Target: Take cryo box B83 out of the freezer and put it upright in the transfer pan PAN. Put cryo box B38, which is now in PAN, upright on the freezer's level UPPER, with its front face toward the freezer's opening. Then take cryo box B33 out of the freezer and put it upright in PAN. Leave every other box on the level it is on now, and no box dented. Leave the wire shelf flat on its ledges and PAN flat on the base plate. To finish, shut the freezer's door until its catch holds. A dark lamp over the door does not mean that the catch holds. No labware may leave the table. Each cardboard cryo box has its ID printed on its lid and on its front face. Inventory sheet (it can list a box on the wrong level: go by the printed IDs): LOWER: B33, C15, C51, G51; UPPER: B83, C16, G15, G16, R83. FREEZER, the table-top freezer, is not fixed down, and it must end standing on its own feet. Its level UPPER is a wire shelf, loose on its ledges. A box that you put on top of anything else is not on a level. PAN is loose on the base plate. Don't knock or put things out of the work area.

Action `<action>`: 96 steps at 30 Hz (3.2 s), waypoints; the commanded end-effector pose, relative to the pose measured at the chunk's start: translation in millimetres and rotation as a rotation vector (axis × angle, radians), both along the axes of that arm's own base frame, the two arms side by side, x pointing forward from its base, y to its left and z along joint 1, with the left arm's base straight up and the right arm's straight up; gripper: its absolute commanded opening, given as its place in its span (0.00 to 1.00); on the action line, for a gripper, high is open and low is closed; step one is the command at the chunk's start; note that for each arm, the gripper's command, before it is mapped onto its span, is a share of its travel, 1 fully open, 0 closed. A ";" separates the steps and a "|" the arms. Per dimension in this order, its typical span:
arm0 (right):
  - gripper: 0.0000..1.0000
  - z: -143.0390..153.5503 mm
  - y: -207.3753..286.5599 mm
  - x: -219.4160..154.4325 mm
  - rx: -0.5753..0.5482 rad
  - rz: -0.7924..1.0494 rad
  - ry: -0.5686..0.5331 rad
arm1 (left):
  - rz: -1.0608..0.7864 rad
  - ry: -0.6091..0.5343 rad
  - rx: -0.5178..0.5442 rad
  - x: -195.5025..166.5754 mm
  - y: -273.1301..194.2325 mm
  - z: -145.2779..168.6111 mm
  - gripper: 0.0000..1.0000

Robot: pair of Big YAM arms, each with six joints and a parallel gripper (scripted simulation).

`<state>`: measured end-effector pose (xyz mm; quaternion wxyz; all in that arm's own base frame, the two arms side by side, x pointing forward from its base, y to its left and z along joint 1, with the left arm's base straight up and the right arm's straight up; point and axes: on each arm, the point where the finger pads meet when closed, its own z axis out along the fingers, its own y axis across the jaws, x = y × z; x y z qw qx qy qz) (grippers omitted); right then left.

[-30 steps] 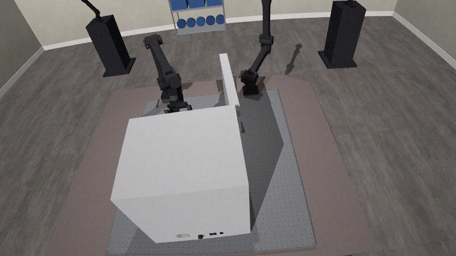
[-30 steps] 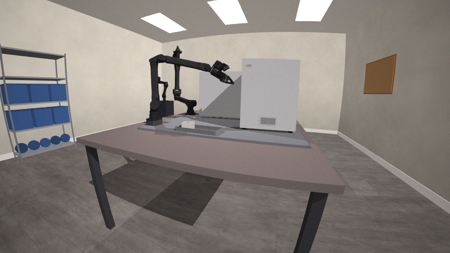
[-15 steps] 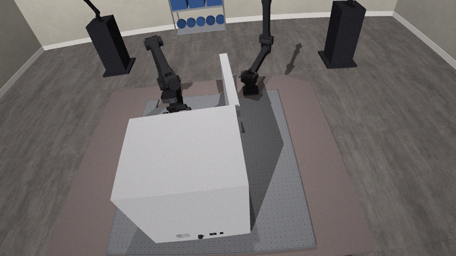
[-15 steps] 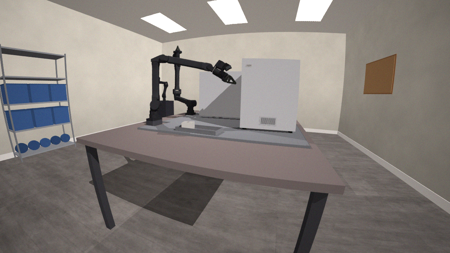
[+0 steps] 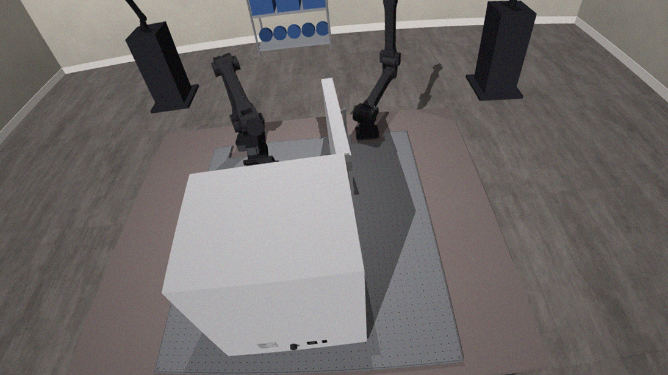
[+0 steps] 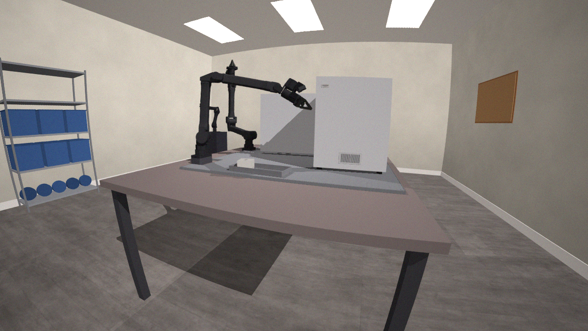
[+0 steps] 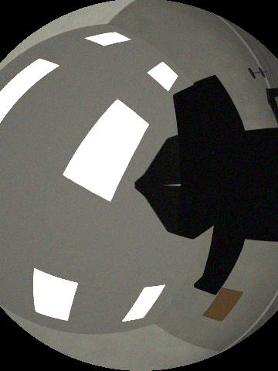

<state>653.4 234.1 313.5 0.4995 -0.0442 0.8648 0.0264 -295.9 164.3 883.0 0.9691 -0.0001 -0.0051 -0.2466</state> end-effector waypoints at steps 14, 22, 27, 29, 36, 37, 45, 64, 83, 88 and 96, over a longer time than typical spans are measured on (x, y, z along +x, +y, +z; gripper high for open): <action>1.00 31.6 10.2 21.4 0.015 0.004 -0.039 | -0.012 0.033 0.016 12.2 -5.8 0.8 0.00; 1.00 29.3 3.1 27.3 0.010 -0.002 -0.039 | -0.012 0.033 0.016 12.2 -5.8 0.8 0.00; 1.00 29.9 0.2 31.2 0.008 -0.004 -0.040 | -0.012 0.033 0.016 12.2 -5.8 0.8 0.00; 1.00 30.6 -0.2 32.1 0.008 -0.004 -0.040 | -0.012 0.033 0.016 12.2 -5.8 0.8 0.00; 1.00 32.6 -1.2 34.5 0.008 -0.004 -0.040 | -0.012 0.033 0.016 12.2 -5.8 0.8 0.00; 1.00 32.3 -1.1 35.0 0.010 -0.006 -0.039 | -0.012 0.033 0.016 12.2 -5.8 0.8 0.00; 1.00 28.4 0.4 38.6 0.009 -0.005 -0.039 | -0.012 0.033 0.016 12.2 -5.8 0.8 0.00; 1.00 31.2 0.4 48.3 0.008 -0.005 -0.040 | -0.012 0.033 0.016 12.2 -5.8 0.8 0.00; 1.00 30.8 1.0 58.3 0.008 -0.005 -0.040 | -0.012 0.033 0.016 12.2 -5.8 0.8 0.00; 1.00 31.0 1.1 60.2 0.009 -0.005 -0.039 | -0.012 0.033 0.016 12.2 -5.8 0.8 0.00; 1.00 28.8 1.6 65.1 0.008 -0.005 -0.039 | -0.012 0.033 0.016 12.2 -5.8 0.8 0.00</action>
